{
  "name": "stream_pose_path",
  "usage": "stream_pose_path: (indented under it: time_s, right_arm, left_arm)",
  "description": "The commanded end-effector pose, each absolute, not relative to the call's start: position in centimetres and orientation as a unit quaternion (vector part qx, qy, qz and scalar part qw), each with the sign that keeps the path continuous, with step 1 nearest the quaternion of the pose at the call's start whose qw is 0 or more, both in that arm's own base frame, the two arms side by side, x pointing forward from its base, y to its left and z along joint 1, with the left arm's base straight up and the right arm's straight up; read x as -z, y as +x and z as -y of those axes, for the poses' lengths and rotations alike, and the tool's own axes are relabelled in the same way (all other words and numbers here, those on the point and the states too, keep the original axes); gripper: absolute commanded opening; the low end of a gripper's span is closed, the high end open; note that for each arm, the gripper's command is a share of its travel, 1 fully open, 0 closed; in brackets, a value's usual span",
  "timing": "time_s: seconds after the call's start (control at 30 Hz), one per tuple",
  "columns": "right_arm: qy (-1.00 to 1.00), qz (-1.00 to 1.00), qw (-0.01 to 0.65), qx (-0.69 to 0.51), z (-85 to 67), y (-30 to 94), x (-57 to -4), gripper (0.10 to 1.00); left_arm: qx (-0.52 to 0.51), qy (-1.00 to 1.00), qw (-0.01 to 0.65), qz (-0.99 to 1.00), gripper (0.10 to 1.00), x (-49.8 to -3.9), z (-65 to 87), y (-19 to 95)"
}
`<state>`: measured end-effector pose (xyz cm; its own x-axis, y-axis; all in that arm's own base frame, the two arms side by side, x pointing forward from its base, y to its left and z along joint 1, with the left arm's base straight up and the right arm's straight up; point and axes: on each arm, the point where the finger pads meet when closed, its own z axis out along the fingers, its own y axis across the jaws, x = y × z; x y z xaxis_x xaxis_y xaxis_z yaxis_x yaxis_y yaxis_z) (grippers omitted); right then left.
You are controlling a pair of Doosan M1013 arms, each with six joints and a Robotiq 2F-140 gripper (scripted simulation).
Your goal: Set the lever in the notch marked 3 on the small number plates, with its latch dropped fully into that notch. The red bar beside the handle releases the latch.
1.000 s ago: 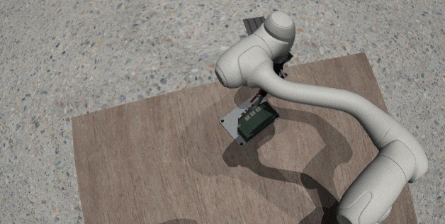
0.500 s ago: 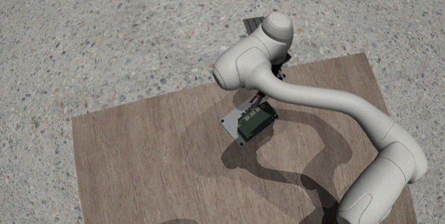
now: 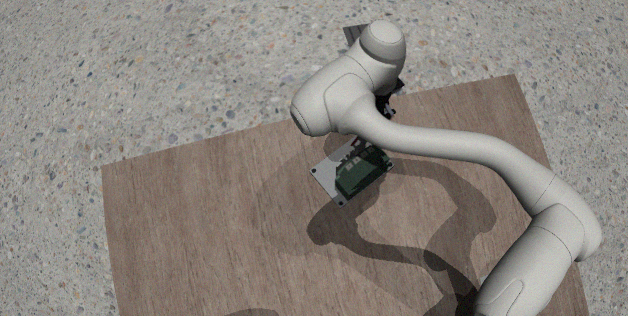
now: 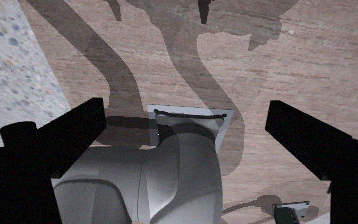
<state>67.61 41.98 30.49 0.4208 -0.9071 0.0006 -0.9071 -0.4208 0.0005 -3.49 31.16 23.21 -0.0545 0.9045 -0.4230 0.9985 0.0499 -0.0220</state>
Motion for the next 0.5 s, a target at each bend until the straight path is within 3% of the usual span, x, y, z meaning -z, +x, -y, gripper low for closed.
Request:
stream_pose_path:
  time_s: [0.0, 0.47]
  right_arm:
    - [0.843, 0.538, -0.001, 0.000, -42.7, 67.4, -30.8, 0.099]
    - [0.843, 0.538, -0.001, 0.000, -44.3, 66.6, -31.1, 0.099]
  left_arm:
    - [0.157, 0.671, 0.149, -0.709, 1.000, -23.3, -31.2, -3.5]
    - [0.157, 0.671, 0.149, -0.709, 1.000, -23.3, -31.2, -3.5]
